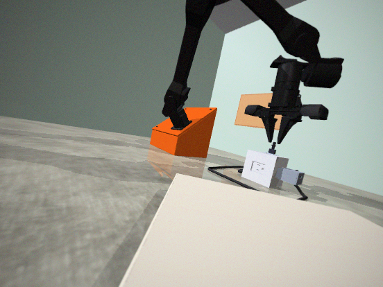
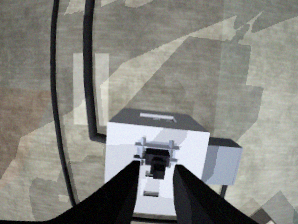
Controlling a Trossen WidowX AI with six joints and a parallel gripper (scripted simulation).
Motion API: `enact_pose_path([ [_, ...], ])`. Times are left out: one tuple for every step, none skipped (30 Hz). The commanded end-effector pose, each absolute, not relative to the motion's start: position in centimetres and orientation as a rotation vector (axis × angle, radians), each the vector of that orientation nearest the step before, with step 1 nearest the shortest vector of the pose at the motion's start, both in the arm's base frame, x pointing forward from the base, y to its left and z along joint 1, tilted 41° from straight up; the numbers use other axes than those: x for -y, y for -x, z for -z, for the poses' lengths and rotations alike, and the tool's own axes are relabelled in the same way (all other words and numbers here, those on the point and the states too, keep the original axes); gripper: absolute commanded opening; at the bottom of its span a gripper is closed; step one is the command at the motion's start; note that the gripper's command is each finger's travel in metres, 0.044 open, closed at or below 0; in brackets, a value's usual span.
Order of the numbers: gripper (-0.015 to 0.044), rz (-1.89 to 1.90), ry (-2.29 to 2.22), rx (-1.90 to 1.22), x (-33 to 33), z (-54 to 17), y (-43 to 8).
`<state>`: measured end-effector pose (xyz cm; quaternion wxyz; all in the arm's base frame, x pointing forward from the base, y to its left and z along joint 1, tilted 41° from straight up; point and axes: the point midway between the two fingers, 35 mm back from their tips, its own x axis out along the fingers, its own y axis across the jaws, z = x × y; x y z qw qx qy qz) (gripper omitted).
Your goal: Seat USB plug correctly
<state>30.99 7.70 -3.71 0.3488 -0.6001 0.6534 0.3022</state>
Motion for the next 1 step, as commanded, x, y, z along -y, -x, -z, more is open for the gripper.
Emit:
enact_pose_path([
  [0.0095, -0.781, 1.551, -1.688, -8.20, 3.28, -31.11],
])
